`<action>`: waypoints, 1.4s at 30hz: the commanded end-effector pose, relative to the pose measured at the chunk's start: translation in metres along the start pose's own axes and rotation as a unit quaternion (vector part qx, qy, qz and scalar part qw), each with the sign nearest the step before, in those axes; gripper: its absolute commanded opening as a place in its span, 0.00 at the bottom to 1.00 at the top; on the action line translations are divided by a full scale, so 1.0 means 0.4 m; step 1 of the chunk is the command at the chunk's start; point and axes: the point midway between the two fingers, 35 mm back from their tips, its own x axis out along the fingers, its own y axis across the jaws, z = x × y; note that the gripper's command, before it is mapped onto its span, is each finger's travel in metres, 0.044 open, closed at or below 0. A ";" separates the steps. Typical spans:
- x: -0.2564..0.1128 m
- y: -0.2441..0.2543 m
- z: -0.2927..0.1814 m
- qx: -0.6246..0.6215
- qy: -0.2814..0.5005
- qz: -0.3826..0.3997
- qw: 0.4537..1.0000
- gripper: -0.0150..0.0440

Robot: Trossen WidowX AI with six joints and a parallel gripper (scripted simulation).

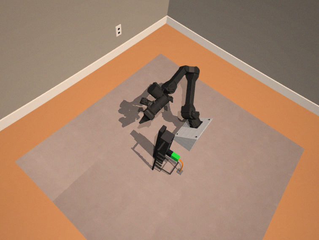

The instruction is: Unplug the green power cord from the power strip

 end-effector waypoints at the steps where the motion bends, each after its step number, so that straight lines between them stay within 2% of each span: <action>1: 0.009 0.064 -0.005 -0.048 0.027 0.028 0.998 0.53; 7: 0.025 0.219 -0.043 -0.163 0.083 0.094 0.979 0.53; 13: 0.023 0.381 -0.115 -0.279 0.129 0.168 0.937 0.53; 18: -0.021 0.507 -0.216 -0.380 0.158 0.239 0.880 0.53; 25: -0.043 0.544 -0.404 -0.526 0.208 0.265 0.781 0.53; 30: -0.062 0.509 -0.590 -0.667 0.262 0.272 0.643 0.53; 33: -0.057 0.443 -0.668 -0.749 0.293 0.257 0.536 0.53; 40: -0.036 0.234 -0.759 -0.873 0.383 0.198 0.229 0.53; 42: -0.033 0.165 -0.763 -0.886 0.413 0.180 0.111 0.53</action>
